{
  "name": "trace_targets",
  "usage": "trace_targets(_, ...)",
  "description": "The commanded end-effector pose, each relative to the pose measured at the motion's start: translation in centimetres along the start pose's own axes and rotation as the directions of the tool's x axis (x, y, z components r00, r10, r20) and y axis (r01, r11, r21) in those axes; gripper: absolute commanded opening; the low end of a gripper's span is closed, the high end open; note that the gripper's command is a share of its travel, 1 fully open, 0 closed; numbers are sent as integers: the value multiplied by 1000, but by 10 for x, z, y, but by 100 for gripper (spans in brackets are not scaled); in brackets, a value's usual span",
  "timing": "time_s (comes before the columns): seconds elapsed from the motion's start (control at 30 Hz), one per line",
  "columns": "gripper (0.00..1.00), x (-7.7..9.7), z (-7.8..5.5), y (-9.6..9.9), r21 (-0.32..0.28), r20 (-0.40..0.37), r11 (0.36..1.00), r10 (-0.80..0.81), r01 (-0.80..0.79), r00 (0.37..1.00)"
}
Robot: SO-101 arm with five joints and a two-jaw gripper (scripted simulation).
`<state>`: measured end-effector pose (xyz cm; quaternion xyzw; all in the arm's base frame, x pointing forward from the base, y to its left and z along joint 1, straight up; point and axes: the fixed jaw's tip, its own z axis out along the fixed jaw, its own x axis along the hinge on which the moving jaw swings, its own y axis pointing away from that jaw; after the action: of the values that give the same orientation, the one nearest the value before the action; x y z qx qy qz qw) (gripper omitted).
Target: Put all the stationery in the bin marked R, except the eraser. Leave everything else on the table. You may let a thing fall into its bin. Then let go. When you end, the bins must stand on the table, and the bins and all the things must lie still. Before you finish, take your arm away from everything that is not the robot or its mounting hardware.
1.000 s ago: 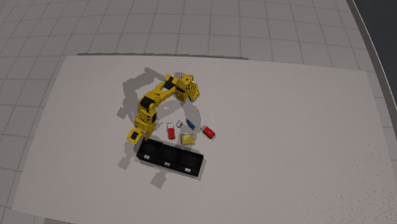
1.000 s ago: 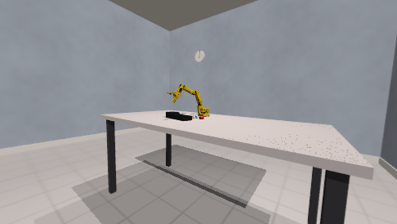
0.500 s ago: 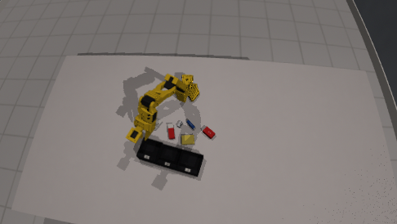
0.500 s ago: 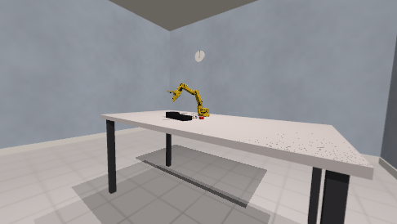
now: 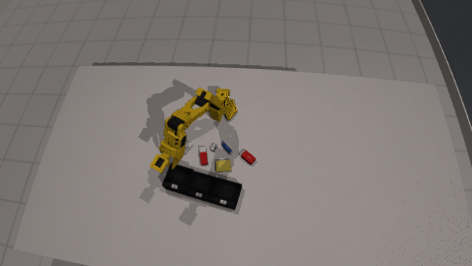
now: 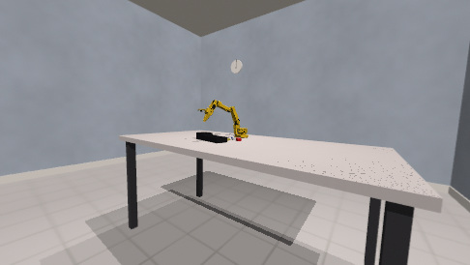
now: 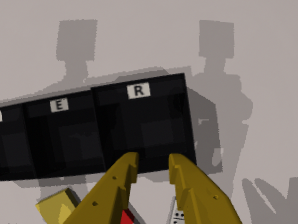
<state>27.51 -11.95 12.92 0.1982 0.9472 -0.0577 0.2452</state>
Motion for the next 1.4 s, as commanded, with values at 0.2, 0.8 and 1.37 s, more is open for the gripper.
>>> trace_targets(0.2,7,5,15,3,-4,59,1000,0,0,998)
trace_targets(0.8,7,10,17,3,-3,89,1000,0,0,996)
trace_targets(1.37,7,10,17,3,-3,89,1000,0,0,996)
